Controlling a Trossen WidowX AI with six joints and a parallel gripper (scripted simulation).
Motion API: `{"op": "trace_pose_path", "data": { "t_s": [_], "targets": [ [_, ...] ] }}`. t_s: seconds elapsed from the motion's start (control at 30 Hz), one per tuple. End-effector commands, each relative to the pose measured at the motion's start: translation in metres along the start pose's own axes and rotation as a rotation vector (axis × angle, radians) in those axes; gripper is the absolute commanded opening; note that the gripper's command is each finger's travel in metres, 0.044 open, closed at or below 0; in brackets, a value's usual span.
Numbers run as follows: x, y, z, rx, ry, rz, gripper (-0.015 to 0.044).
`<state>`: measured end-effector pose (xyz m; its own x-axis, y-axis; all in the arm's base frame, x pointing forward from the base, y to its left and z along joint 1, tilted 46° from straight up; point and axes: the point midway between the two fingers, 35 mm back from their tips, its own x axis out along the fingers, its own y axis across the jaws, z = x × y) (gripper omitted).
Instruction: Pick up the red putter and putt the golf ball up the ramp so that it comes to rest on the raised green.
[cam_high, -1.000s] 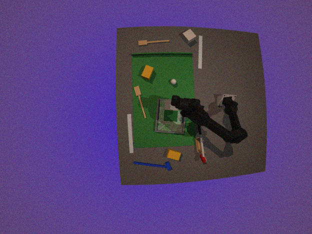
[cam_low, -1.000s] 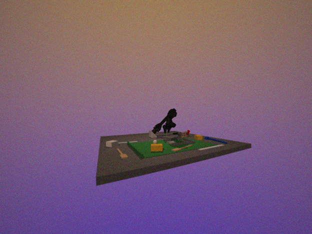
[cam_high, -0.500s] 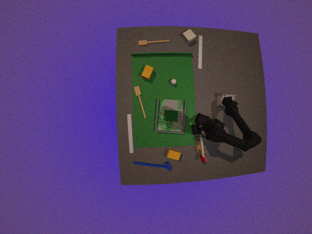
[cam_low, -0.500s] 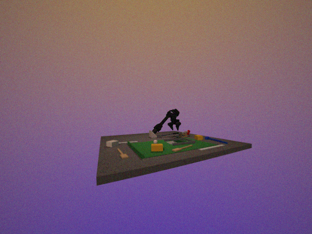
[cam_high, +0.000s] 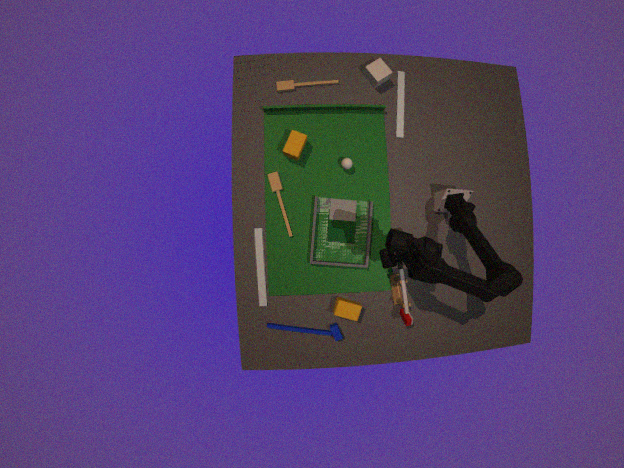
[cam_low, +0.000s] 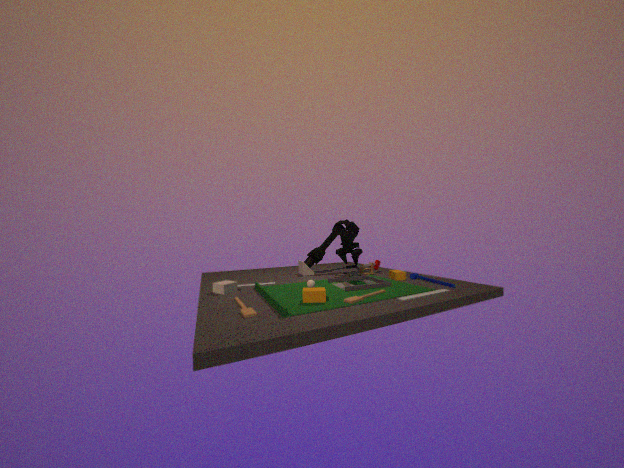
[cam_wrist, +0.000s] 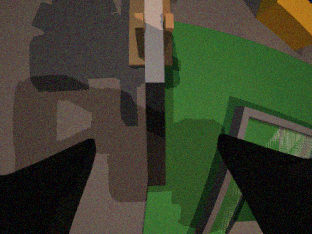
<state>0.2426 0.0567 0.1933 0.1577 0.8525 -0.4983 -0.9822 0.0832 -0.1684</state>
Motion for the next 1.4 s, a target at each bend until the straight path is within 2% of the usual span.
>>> {"op": "trace_pose_path", "data": {
  "t_s": [0.0,0.13,0.83,1.33,1.37],
  "targets": [
    [0.009,0.001,-0.001,0.001,-0.004,0.003,0.0440],
    [0.022,0.001,-0.004,0.001,-0.006,0.003,0.0440],
    [0.046,0.001,-0.010,0.000,-0.007,0.002,0.0440],
    [0.043,0.000,-0.011,0.005,-0.003,0.002,0.0046],
    [0.043,0.000,-0.011,0.005,-0.003,0.002,0.0040]
  ]
}}
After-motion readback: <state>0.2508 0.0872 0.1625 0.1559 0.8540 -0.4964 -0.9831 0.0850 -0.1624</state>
